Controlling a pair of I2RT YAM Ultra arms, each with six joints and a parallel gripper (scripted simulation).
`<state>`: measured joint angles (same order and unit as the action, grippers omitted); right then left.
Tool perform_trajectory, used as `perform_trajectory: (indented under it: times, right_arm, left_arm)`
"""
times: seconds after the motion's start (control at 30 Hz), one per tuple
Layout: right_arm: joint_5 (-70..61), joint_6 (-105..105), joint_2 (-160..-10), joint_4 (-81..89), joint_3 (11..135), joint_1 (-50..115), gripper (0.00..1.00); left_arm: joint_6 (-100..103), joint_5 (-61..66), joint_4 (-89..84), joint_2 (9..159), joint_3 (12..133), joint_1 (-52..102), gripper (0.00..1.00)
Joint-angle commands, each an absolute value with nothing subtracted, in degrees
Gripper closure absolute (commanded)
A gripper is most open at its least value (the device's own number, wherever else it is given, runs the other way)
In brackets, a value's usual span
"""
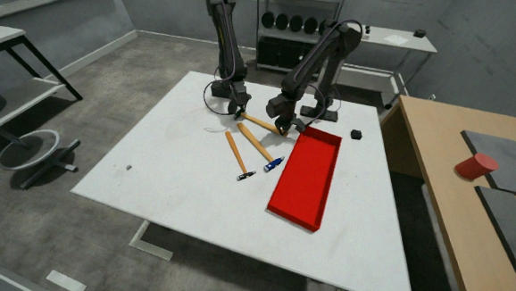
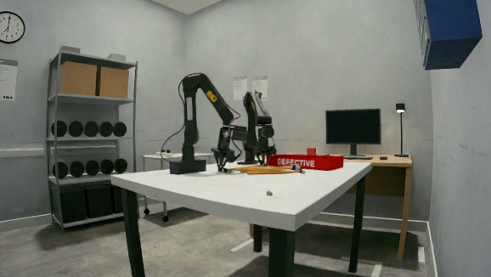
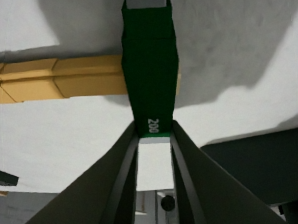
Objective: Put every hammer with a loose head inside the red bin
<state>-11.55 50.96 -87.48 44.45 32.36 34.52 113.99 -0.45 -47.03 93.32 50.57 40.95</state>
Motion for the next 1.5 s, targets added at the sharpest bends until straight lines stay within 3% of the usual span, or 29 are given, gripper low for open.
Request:
perform_trajectory:
  times: [0.0,0.7,1.47]
  right_arm:
    - [-11.2,50.4,-87.5,44.4,31.5,34.0,0.87]
    - [-8.4,50.3,-87.9,50.1,30.9,34.2,0.87]
    - [-11.2,44.2,-81.8,44.2,27.6,28.1,0.87]
  left_arm:
    - [113.6,-1.6,-48.5,93.8,49.9,40.4,0.77]
    - [114.1,-4.8,-49.9,94.0,49.4,39.9,0.77]
    - [113.5,-1.9,-48.1,93.4,50.4,40.6,0.77]
